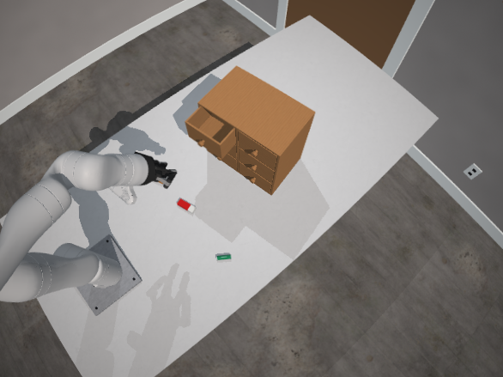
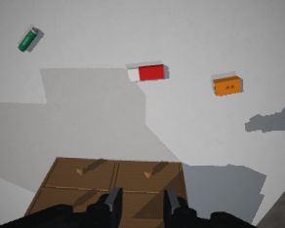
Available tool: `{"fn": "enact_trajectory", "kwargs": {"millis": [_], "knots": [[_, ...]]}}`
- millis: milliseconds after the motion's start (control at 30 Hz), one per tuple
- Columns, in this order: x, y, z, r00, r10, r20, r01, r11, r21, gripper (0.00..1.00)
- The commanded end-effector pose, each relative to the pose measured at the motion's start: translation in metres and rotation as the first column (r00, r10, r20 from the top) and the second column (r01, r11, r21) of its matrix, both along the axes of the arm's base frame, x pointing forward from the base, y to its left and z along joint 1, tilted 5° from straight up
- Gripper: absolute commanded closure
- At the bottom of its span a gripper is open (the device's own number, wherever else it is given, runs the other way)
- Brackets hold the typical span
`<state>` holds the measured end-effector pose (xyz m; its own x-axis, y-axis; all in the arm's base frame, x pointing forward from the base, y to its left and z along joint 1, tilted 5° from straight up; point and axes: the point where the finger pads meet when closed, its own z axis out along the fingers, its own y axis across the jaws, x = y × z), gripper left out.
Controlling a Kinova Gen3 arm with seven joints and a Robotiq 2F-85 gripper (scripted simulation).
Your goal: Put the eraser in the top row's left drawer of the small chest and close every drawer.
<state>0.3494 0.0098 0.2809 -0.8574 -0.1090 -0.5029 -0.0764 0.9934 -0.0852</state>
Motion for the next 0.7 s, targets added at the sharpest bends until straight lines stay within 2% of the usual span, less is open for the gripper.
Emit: {"fn": "enact_trajectory", "kwargs": {"millis": [0, 667], "knots": [[0.0, 0.002, 0.008, 1.0, 0.003, -0.02, -0.003, 1.0, -0.002, 0.67], [-0.019, 0.003, 0.029, 0.98, -0.013, -0.2, 0.009, 1.0, -0.02, 0.67]]}}
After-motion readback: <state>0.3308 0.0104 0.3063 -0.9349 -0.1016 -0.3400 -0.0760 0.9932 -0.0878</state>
